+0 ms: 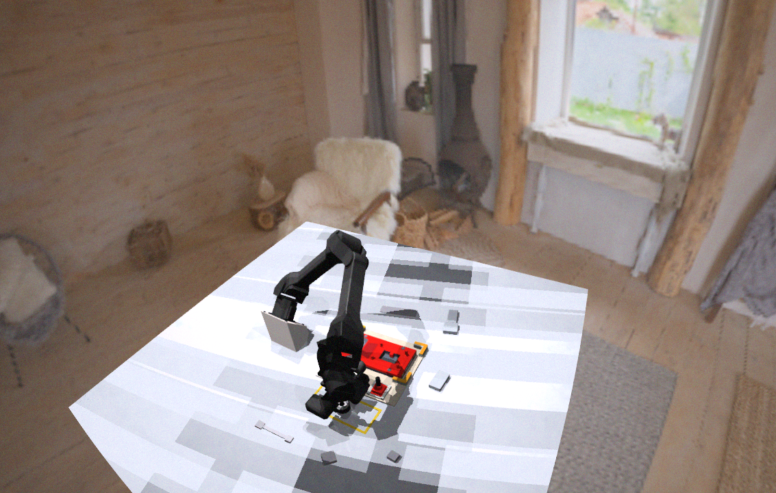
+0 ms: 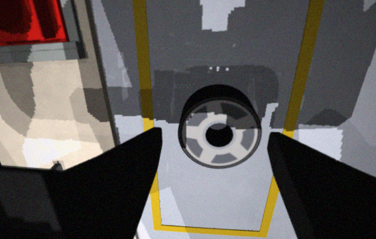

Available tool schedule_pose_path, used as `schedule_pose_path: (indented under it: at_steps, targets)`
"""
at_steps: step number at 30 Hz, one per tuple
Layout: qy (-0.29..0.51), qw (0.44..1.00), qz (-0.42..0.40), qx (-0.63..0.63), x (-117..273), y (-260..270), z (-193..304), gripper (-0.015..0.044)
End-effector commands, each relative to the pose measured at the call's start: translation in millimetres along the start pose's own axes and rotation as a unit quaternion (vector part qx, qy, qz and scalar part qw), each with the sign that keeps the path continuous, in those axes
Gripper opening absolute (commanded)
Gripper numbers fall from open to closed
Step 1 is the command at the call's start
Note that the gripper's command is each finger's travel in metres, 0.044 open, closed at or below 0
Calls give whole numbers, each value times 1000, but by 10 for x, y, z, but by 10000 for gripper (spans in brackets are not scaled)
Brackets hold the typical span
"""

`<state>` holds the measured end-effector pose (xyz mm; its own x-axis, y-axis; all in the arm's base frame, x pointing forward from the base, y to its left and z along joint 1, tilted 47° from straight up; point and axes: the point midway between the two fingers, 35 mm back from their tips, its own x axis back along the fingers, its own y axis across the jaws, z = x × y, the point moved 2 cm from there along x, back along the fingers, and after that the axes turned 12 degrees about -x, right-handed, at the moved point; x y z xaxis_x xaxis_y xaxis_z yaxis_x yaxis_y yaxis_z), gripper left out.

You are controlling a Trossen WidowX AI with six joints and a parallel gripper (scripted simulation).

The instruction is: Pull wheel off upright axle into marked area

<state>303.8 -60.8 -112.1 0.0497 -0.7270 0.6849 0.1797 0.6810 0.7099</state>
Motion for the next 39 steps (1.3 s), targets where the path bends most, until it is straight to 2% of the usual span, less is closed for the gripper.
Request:
schedule_pose_path:
  at_steps: [1, 3, 7, 9, 12, 13, 17, 39]
  targets:
    - [-9, 1000, 4, 3, 294, -14, -26, 300]
    - [-10, 1000, 3, 2, 501, -13, -12, 300]
    - [-11, 1000, 3, 2, 559, -12, -6, 300]
    - [-14, 1000, 3, -2, 545, -15, 60, 352]
    - [-12, 1000, 5, -2, 786, 46, 418, 431]
    - [-11, 1000, 5, -1, 859, 74, 554, 440]
    - [-9, 1000, 4, 0, 1001, 152, 879, 440]
    - [-9, 1000, 4, 0, 1001, 152, 879, 440]
